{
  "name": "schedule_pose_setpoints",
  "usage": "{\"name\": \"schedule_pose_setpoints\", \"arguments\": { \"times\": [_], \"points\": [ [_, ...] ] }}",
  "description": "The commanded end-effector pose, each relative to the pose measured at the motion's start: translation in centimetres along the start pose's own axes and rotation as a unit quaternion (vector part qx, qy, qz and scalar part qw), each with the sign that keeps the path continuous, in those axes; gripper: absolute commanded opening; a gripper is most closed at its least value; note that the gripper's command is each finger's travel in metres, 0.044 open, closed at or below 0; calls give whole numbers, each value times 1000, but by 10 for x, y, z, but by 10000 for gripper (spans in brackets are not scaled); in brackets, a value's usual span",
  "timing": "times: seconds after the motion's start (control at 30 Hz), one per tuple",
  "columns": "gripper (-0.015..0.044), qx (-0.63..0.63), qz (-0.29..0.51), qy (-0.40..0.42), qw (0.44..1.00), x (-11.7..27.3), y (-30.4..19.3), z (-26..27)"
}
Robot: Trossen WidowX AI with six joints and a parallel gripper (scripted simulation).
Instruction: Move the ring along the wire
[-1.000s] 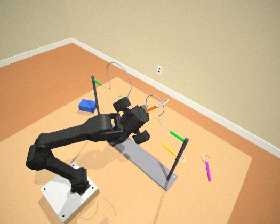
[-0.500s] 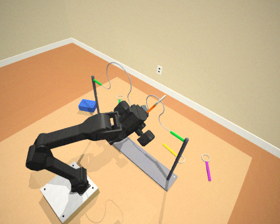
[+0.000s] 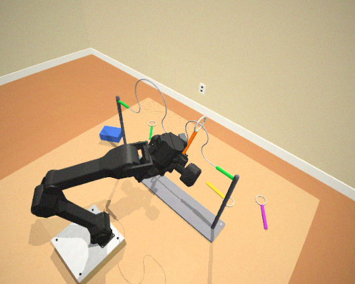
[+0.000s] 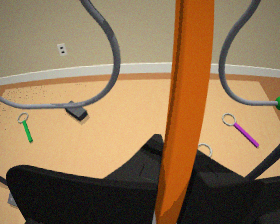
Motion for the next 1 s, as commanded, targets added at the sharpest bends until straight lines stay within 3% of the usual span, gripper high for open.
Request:
{"name": "schedule_pose_setpoints", "arguments": {
  "times": [0.0, 0.97],
  "points": [
    [-150, 49, 0, -28, 998, 1, 0, -1],
    [-150, 324, 8, -195, 925, 1, -1, -13]
  ]
}}
Point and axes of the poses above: the point midway between the two fingers, 35 mm back from their tips, its own x axis back along the fingers, its own z axis across the jaws, y = z × x, the point moved 9 cm from there along x, back along the fingers, and after that the axes turned 9 degrees about x, right-handed, at the moved point
